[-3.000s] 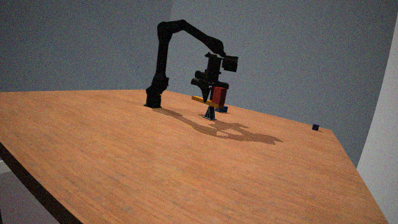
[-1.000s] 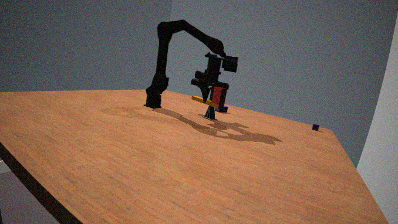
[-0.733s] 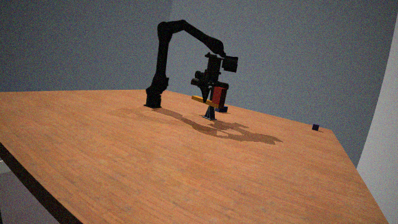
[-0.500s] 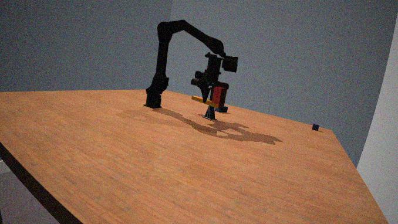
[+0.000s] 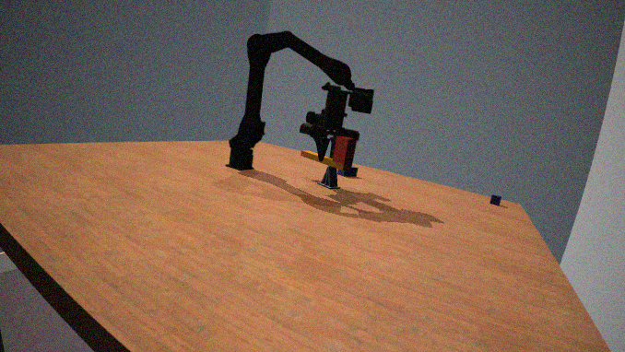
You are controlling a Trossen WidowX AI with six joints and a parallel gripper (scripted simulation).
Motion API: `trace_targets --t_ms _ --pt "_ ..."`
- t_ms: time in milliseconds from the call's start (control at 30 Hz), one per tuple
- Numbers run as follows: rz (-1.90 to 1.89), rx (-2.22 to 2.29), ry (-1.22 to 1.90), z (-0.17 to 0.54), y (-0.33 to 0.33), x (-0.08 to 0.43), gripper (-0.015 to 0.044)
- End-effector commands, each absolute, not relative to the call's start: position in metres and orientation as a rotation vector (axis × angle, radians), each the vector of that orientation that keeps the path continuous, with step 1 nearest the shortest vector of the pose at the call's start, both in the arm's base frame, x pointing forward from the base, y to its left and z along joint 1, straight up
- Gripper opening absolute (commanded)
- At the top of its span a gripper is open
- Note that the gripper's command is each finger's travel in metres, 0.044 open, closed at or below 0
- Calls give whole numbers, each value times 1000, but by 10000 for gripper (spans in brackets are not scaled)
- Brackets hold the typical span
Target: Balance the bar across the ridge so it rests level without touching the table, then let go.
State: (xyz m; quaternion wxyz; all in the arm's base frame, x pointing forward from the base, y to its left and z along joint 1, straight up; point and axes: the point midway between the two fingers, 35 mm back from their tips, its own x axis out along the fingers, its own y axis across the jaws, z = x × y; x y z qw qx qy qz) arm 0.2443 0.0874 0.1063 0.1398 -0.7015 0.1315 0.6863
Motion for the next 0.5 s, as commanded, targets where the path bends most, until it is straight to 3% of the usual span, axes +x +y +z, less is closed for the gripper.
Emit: trace_targets --t_ms 0,133,467 --pt "1983 -2027 380 106 87 244 185" --pt "1983 -2027 380 106 87 244 185" --pt "1983 -2027 380 106 87 244 440"
